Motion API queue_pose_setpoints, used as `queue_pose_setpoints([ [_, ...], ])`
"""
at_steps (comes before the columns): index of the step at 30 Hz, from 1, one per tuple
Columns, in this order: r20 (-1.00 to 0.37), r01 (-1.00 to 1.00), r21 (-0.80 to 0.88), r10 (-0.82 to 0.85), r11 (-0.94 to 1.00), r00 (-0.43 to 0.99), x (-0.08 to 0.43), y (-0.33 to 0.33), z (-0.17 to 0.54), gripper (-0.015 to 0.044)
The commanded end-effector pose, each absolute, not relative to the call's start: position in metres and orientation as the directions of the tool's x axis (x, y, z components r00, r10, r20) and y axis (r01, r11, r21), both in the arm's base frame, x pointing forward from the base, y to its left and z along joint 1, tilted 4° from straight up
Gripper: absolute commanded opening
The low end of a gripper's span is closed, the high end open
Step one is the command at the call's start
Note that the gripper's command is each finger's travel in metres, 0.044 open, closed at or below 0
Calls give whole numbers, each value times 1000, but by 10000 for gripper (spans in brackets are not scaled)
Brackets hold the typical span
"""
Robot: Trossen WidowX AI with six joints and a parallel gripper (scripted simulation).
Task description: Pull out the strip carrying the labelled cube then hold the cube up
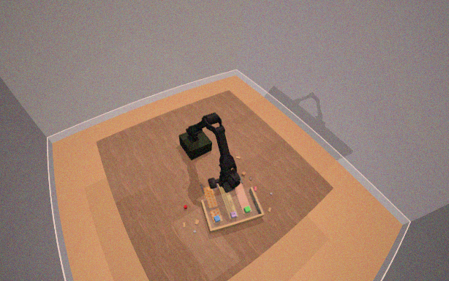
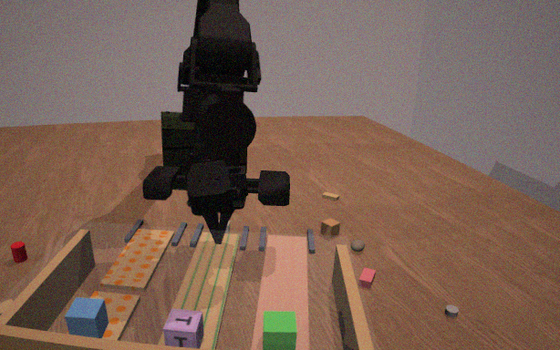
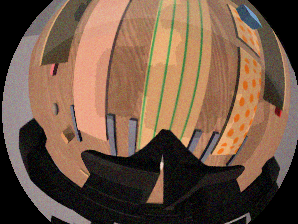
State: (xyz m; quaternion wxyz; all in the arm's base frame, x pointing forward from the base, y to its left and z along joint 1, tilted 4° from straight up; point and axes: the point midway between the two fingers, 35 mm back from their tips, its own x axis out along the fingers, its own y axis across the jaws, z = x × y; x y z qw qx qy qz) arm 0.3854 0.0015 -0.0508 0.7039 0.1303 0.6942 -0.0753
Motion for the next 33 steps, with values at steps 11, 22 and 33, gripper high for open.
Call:
queue_pose_setpoints([
  [11,-997,291,75,72,954,20,385,2,-55,0],
  [22,-997,291,75,72,954,20,386,2,-57,0],
  [33,-997,291,75,72,954,19,373,6,-57,0],
])
